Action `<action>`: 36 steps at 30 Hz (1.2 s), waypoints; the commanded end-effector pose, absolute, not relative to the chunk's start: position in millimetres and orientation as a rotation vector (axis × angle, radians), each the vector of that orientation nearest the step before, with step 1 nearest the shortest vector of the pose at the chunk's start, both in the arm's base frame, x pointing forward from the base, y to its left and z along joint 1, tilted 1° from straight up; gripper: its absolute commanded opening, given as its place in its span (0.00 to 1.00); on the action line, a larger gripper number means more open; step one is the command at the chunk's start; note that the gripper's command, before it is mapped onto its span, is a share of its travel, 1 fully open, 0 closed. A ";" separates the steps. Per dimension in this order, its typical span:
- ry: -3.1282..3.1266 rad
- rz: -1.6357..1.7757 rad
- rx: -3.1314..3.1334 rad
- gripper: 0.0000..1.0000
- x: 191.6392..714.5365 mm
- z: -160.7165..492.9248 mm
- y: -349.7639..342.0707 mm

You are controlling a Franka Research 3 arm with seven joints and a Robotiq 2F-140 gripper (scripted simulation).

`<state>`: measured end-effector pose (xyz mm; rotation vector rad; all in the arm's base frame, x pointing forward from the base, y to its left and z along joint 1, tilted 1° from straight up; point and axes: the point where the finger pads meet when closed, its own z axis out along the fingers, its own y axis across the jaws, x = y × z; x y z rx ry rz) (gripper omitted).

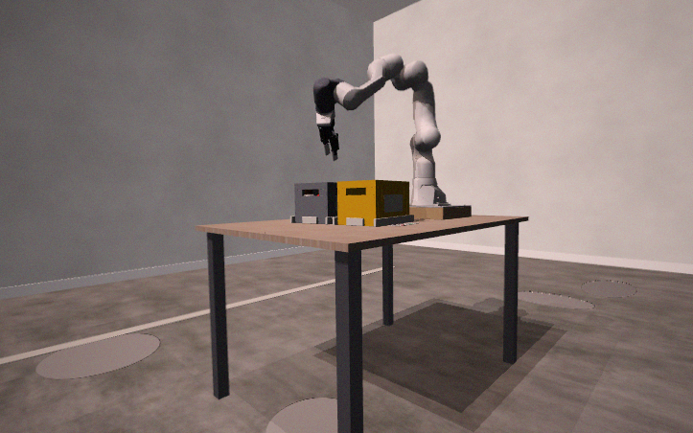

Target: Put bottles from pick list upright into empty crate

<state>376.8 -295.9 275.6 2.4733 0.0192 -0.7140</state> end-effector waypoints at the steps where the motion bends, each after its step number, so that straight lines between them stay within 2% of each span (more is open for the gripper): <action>1: -0.055 -0.657 2.475 0.38 384.6 273.1 -287.2; 36: -0.176 -0.379 2.579 0.38 449.5 267.5 -153.5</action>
